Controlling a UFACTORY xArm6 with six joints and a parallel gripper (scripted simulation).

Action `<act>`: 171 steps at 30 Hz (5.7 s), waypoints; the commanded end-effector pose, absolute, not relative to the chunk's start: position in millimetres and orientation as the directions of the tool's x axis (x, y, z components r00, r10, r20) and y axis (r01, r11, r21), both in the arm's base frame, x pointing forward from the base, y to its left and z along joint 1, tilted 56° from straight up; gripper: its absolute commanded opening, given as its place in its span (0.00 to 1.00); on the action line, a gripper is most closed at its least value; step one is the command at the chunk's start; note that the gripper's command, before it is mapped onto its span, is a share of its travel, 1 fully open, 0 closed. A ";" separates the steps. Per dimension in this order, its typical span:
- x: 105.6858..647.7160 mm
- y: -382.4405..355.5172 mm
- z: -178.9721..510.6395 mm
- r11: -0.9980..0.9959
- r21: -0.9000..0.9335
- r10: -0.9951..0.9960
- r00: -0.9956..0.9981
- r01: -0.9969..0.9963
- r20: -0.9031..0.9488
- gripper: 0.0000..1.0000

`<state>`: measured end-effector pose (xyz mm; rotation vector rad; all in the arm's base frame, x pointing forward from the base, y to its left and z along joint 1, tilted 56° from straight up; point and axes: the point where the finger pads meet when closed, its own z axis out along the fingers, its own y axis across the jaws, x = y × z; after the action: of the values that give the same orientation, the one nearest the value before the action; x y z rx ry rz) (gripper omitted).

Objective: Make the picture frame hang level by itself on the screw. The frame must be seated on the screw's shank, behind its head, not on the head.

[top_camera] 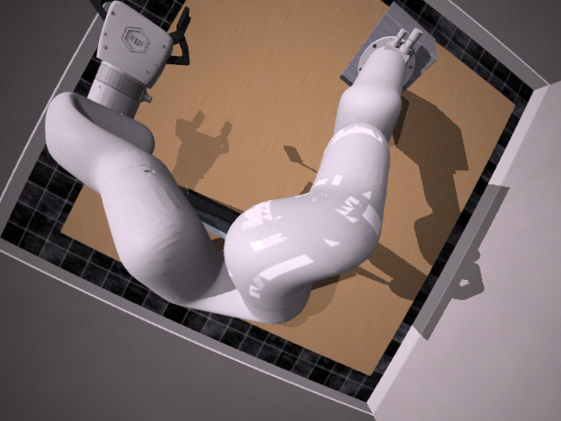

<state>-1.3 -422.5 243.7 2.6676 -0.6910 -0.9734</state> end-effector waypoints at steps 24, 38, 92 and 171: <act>46.1 -241.2 146.8 -0.587 -0.010 -0.541 0.401 -0.810 -0.739 1.00; 79.5 -166.4 142.6 -0.378 -0.091 -0.441 0.265 -0.921 -0.858 1.00; 175.5 -51.4 200.9 0.115 -0.024 0.068 0.032 -0.993 -0.997 1.00; 284.2 -152.7 317.8 0.426 0.461 0.902 0.324 -0.778 -0.286 1.00</act>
<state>284.9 -150.6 317.5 0.2501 0.5560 1.1217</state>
